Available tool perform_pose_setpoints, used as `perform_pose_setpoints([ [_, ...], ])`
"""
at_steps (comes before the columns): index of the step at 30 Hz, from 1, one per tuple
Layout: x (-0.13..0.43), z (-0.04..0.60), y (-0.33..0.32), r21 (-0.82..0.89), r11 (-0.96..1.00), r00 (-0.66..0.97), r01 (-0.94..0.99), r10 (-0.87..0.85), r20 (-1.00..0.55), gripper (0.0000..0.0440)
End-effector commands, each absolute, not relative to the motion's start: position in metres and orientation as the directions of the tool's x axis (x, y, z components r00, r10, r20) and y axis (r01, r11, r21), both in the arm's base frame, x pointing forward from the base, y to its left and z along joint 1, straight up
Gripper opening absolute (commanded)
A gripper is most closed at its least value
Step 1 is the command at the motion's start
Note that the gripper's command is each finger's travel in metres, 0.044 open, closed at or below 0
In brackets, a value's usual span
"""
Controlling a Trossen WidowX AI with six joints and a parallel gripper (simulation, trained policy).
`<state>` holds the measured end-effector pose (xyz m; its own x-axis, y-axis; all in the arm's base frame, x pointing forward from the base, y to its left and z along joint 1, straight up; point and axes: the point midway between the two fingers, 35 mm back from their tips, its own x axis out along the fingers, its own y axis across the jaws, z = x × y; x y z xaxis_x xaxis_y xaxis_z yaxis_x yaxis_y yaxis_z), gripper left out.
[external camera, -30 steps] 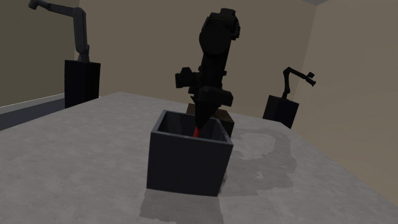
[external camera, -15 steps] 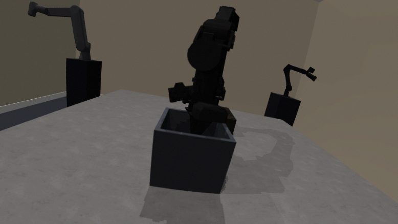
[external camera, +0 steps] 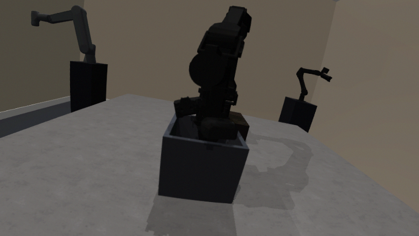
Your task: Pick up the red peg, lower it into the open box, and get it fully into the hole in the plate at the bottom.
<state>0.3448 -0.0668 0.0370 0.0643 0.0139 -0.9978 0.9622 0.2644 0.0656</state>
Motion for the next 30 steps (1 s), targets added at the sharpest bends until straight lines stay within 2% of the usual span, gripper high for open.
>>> perform_pose_setpoints([
  [1,0.349,0.042,-0.071,0.08,0.263,0.073,0.962,0.035,-0.997,0.011],
  [3,0.351,0.046,-0.071,0.09,0.259,0.078,0.962,0.058,-0.995,0.0137],
  [10,0.359,0.064,-0.074,0.143,0.238,0.113,0.961,0.134,-0.984,0.0175],
  [30,0.382,0.121,-0.094,0.317,0.196,0.261,0.928,0.264,-0.928,0.0224],
])
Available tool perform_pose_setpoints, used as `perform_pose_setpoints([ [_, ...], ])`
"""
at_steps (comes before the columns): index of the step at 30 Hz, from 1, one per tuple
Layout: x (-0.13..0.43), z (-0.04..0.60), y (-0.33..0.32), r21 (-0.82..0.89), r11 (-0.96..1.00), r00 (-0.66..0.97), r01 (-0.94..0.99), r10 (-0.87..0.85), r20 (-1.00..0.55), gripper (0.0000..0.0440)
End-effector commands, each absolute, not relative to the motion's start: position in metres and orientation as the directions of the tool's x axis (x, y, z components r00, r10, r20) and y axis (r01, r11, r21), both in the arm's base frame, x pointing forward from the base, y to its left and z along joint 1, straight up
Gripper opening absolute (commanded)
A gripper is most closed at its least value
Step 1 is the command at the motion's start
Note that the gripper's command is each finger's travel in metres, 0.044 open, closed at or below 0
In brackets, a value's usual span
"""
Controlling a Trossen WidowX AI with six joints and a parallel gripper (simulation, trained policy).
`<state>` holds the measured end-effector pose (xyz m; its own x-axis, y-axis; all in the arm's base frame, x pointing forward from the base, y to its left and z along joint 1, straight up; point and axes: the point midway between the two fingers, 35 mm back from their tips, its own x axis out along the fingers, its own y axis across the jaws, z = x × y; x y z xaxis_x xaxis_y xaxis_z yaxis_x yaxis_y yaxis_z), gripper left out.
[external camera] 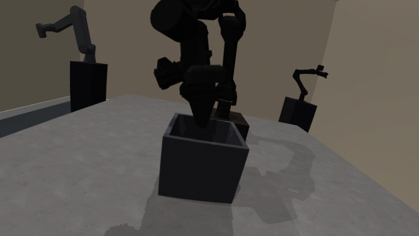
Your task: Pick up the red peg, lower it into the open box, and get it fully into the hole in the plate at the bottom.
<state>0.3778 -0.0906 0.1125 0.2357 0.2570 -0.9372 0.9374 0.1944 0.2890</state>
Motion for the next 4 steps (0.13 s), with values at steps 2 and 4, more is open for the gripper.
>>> perform_pose_setpoints([
  [2,0.385,0.128,-0.096,0.337,0.195,0.28,0.921,0.272,-0.921,0.0227],
  [4,0.388,0.135,-0.099,0.359,0.195,0.3,0.913,0.278,-0.912,0.0229],
])
